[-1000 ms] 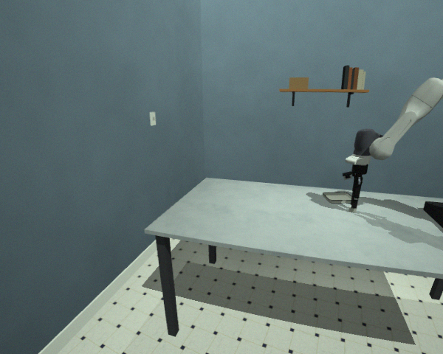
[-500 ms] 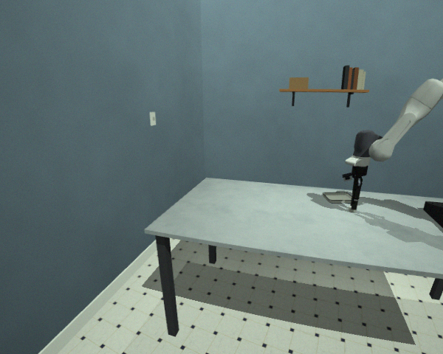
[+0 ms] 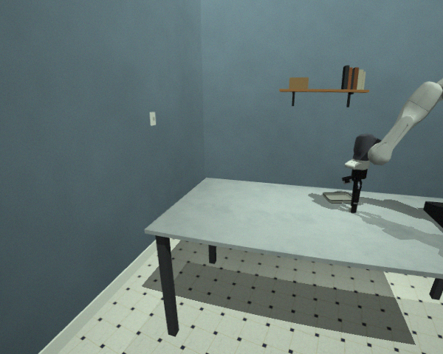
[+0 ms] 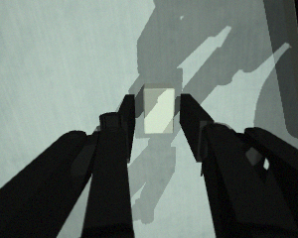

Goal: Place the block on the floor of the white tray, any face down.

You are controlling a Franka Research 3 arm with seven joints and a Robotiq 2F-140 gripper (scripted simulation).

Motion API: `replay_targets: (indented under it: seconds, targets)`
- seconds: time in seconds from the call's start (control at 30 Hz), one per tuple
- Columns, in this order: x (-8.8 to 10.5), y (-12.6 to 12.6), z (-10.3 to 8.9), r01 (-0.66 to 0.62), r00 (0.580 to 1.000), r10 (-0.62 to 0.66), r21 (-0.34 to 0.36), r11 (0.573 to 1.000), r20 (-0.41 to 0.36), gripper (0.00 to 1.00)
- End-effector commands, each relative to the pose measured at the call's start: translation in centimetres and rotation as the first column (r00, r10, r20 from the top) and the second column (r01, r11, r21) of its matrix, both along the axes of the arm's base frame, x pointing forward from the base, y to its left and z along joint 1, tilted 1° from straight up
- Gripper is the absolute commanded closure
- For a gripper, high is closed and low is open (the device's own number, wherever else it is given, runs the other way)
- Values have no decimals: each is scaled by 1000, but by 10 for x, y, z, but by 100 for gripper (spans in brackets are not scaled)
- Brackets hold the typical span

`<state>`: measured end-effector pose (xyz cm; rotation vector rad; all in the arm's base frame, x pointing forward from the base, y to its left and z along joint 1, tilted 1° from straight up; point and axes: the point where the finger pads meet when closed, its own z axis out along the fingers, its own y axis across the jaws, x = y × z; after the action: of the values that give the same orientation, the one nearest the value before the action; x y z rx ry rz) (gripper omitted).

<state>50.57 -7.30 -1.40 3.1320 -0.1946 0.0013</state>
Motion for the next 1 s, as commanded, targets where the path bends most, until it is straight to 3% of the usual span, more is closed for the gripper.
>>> replay_targets:
  seconds: [0.0, 0.27, 0.3, 0.97]
  targets:
    - [3, -1, 0, -10, 1000, 10, 0, 1000, 8, 66]
    - [3, -1, 0, -10, 1000, 10, 0, 1000, 8, 66]
    - [3, -1, 0, -10, 1000, 10, 0, 1000, 8, 90]
    - [3, -1, 0, -10, 1000, 10, 0, 1000, 8, 90]
